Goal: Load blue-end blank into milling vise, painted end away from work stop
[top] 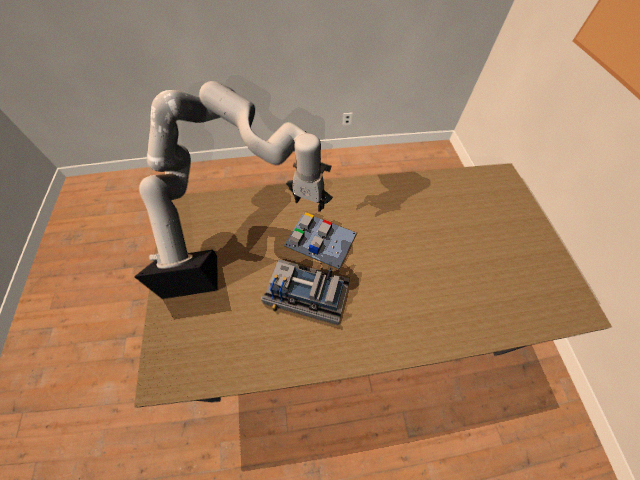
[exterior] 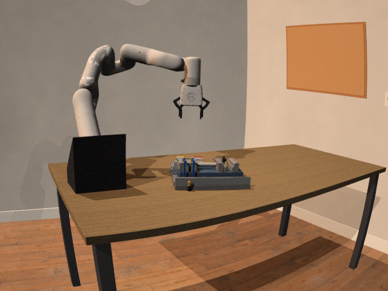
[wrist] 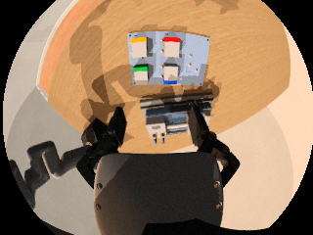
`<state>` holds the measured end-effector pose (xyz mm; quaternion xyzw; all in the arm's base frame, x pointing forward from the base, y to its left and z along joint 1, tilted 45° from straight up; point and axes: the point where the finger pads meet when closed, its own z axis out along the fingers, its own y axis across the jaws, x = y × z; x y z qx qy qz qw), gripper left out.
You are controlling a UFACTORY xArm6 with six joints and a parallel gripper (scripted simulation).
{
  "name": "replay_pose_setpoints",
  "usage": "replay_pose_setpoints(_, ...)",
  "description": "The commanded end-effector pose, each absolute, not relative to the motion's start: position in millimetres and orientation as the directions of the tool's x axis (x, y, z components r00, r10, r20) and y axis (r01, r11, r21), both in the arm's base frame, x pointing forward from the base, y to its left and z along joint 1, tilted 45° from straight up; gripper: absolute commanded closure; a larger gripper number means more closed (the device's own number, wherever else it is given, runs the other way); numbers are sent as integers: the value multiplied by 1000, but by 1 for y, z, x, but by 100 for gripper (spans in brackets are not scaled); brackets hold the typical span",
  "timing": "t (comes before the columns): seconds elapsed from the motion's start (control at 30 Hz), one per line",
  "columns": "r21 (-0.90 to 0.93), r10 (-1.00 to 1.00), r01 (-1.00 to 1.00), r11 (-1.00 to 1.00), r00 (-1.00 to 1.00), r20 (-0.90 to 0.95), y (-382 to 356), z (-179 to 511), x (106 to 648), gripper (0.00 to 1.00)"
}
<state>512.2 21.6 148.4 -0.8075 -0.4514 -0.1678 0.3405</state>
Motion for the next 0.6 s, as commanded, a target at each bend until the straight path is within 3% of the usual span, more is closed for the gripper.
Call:
replay_pose_setpoints(0.0, -399, 614, 843, -360, 536, 579, 18, 154, 513, 0)
replay_pose_setpoints(0.57, -399, 614, 843, -360, 536, 579, -15, 201, 523, 0)
